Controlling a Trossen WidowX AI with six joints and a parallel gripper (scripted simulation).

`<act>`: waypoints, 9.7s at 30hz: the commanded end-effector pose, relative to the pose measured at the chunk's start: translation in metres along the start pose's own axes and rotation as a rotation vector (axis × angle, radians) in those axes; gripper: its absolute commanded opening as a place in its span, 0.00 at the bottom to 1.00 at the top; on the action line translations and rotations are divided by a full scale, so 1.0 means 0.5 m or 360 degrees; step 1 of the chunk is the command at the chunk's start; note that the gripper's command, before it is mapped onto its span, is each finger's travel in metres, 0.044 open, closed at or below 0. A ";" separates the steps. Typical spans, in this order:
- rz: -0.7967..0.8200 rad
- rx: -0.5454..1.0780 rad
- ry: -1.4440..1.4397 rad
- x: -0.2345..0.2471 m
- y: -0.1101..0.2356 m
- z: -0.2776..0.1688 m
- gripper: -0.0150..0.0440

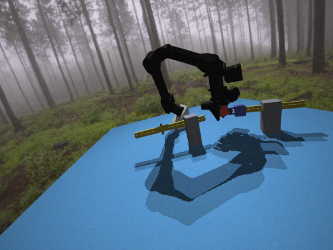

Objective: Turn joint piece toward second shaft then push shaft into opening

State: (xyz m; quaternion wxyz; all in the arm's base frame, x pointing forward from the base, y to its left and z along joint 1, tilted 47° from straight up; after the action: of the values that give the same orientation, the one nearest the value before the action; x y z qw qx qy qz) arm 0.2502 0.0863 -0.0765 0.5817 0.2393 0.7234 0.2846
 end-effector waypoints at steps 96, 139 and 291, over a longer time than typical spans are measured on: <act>0.0000 0.0001 0.0046 -0.003 0.000 0.001 0.25; -0.0001 0.0009 0.1082 -0.057 -0.001 0.032 0.25; 0.0254 0.0006 -0.1009 -0.126 0.299 0.048 1.00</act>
State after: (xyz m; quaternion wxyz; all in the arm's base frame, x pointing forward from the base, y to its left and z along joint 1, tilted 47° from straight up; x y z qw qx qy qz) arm 0.2903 0.1629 0.0664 0.7305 0.3435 0.5304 0.2590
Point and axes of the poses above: the point midway between the two fingers, 35 mm back from their tips, its own y axis back along the fingers, its own x axis across the jaws, z = x × y, the point moved 1 cm from there along y, back along the fingers, and after that the axes turned 10 degrees about -y, right-handed, at the moved point
